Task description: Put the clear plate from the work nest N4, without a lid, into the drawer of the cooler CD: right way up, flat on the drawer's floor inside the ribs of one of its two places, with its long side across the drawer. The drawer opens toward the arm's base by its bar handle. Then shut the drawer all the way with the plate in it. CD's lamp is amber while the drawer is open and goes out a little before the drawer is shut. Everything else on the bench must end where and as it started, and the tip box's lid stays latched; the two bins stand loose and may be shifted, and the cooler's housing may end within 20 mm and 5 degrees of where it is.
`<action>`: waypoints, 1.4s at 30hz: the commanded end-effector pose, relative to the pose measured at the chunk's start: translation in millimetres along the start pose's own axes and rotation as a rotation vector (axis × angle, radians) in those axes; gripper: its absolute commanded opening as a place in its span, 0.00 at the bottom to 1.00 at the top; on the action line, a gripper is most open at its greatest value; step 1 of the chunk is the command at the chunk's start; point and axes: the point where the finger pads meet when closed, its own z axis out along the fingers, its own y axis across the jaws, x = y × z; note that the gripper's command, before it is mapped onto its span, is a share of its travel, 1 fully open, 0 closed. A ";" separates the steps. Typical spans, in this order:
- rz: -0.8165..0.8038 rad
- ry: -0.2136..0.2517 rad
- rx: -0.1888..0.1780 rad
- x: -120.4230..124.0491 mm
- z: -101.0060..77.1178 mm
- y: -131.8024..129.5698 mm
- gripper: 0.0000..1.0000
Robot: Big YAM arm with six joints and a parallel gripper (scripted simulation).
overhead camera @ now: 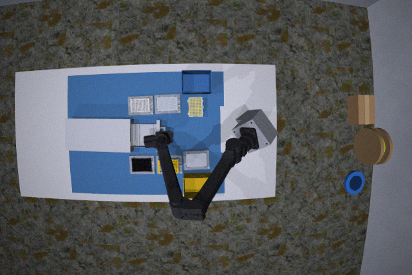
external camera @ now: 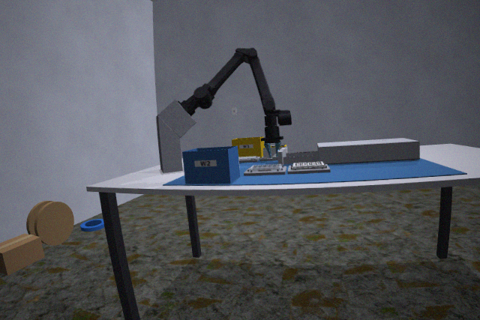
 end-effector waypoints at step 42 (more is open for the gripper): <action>0.001 0.005 0.004 1.7 -58.2 3.7 0.30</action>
